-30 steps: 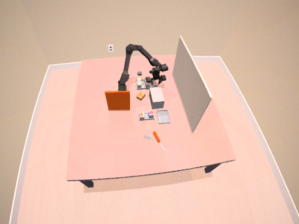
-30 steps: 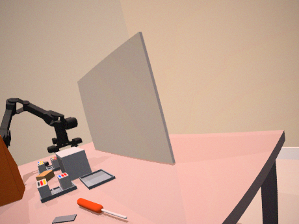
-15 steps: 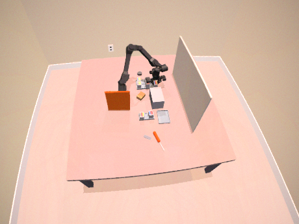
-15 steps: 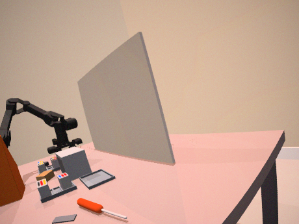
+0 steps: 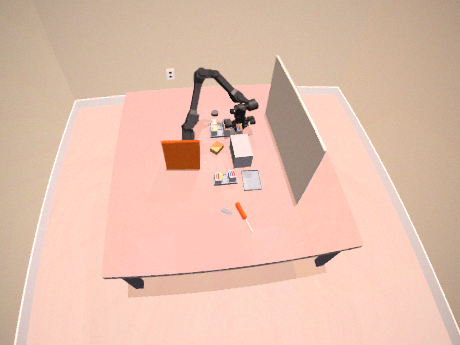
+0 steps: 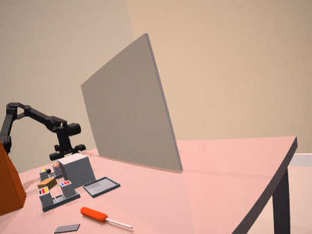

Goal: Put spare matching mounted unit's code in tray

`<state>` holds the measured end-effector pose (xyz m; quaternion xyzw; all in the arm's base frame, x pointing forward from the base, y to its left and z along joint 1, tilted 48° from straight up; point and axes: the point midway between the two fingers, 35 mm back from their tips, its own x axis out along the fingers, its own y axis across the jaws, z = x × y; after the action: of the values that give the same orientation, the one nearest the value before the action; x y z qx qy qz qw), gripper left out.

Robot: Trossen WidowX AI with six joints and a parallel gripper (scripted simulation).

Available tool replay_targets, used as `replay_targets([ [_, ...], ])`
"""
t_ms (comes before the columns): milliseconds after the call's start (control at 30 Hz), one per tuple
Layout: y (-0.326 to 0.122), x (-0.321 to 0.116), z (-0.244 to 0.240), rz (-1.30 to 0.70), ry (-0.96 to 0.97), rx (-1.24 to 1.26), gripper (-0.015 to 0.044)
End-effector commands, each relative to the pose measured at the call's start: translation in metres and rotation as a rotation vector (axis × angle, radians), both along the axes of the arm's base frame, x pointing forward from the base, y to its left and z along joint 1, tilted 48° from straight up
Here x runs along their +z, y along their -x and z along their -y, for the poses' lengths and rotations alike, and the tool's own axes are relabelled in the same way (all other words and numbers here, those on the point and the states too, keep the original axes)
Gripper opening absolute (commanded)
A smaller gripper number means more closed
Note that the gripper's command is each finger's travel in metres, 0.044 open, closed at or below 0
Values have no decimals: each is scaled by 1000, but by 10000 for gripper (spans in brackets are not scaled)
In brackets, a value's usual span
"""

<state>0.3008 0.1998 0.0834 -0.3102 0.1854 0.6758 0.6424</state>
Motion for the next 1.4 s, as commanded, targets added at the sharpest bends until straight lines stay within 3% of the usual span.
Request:
replay_targets([
  [0,0,0,0,1,0,0,0],
  [467,0,49,57,-1,8,-4,0],
  [800,1,50,61,-9,13,-5,0],
  [1367,1,97,116,-3,11,-5,0],
])
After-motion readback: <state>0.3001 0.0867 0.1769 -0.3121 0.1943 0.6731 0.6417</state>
